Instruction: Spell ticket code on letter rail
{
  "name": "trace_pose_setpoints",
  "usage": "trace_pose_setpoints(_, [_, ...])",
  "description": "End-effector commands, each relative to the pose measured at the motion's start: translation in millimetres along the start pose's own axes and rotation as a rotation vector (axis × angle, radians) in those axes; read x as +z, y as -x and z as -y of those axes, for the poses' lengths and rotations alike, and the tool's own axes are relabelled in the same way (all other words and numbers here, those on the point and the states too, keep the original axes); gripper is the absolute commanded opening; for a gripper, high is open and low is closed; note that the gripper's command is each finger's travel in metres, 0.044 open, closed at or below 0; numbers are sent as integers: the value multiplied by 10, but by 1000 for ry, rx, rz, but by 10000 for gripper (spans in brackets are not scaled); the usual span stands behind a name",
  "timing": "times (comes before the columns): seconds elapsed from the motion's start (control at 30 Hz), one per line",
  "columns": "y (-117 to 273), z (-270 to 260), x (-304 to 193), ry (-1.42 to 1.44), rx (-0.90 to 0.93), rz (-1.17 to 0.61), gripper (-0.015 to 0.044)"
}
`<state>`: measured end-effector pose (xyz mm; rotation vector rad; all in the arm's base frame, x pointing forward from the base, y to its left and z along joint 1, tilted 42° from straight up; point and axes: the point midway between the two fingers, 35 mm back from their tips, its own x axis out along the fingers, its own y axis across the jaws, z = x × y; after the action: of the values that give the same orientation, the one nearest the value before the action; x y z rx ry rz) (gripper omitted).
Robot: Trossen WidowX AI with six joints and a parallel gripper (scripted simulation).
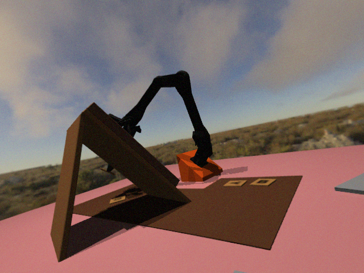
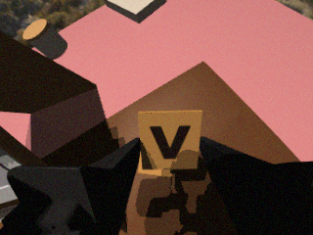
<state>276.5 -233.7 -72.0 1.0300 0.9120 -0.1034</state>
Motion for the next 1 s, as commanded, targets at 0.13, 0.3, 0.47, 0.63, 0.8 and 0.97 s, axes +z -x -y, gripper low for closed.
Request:
trace_pose_setpoints(0.13, [224, -203, 228, 227, 75, 180, 0])
trace_pose_setpoints(0.3, [297, -265, 281, 294, 92, 229, 0])
trace_pose_setpoints(0.47, [297, -265, 281, 294, 92, 229, 0])
trace_pose_setpoints(0.63, [299, -266, 279, 294, 92, 229, 0])
trace_pose_setpoints(0.8, [293, -276, 277, 294, 92, 229, 0])
trace_pose_setpoints(0.97, [293, -301, 271, 294, 92, 228, 0])
